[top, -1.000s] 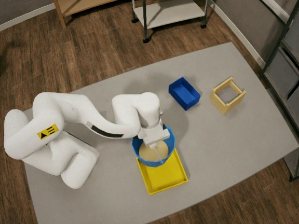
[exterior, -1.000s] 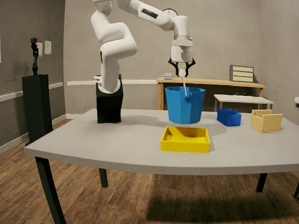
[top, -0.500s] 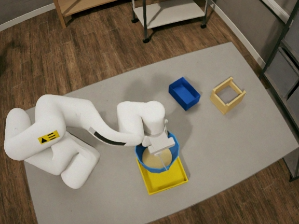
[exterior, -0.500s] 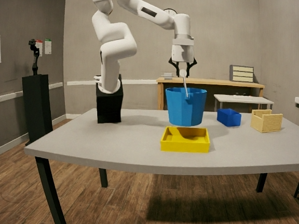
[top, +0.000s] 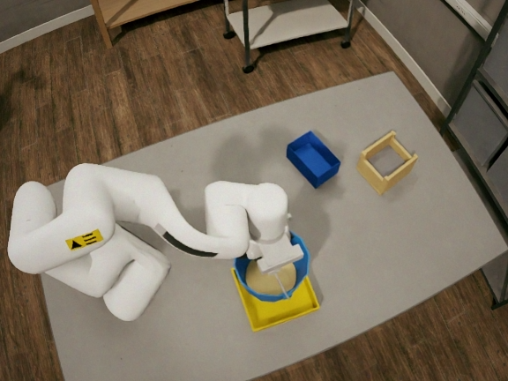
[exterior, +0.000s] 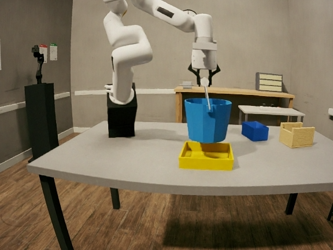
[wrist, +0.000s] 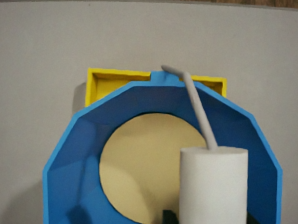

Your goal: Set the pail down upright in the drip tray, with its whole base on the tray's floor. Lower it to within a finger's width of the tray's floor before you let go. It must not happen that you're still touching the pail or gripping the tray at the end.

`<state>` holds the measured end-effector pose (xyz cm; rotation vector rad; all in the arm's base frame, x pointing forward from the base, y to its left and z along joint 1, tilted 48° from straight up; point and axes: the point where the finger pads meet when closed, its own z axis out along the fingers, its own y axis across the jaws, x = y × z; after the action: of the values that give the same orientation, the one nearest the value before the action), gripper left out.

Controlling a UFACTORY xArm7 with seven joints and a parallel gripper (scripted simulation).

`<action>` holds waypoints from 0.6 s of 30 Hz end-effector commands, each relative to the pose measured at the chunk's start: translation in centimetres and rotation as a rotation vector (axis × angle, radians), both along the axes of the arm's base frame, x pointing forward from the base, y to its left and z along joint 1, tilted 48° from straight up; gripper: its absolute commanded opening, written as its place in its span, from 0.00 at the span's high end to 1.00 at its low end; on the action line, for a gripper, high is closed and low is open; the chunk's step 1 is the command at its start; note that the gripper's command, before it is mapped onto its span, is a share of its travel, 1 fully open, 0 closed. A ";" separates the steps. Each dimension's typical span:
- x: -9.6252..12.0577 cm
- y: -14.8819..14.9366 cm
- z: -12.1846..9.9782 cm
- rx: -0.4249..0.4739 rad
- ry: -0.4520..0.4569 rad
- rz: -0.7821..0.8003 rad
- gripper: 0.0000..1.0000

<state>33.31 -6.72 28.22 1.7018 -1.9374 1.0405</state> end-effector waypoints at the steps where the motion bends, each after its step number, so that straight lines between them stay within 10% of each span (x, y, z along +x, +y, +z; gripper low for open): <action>1: 0.0 -0.3 0.6 -0.001 -0.003 0.004 1.00; 18: -0.2 -1.4 1.7 -0.001 -0.003 0.004 1.00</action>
<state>33.04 -8.06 29.59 1.7023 -1.9375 1.0401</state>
